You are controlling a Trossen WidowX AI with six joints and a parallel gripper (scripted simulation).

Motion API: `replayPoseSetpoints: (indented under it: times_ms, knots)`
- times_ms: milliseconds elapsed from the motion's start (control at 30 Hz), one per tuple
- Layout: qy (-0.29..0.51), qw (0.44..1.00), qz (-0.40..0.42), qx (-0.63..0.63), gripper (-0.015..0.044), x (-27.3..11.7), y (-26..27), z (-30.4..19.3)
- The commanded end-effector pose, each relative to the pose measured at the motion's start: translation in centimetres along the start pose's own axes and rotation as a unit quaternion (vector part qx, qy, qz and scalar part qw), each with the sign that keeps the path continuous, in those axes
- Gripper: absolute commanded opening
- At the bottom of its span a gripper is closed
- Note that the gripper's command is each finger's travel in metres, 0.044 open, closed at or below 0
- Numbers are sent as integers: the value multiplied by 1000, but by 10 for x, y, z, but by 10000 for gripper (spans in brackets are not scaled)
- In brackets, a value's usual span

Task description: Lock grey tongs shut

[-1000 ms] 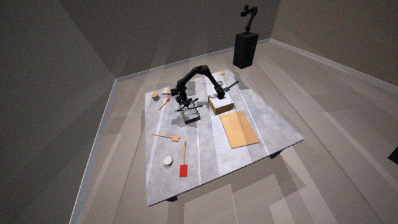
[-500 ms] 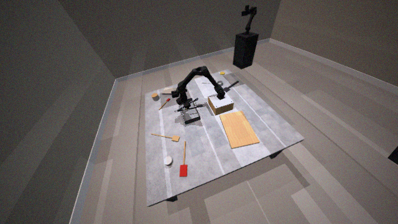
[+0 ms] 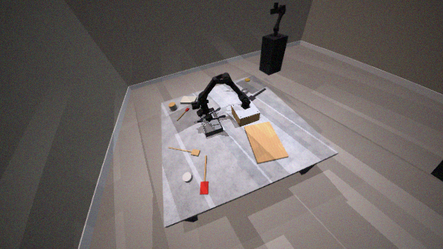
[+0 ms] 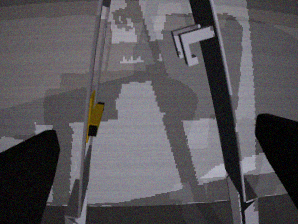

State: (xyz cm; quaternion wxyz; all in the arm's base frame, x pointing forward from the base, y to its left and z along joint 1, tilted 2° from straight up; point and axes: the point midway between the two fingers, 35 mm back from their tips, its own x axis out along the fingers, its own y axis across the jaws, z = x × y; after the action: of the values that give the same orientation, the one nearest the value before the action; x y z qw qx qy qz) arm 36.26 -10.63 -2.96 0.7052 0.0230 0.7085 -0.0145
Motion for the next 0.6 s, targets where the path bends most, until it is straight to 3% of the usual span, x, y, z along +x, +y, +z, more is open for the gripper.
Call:
replayPoseSetpoints:
  times_ms: [0, 433, 567]
  knots:
    - [1, 1000, 2, -1, 440, 9, 1, -1]
    - [1, 1000, 2, -1, 440, 26, 2, -3]
    - [1, 1000, 0, -1, 355, 22, 1, -3]
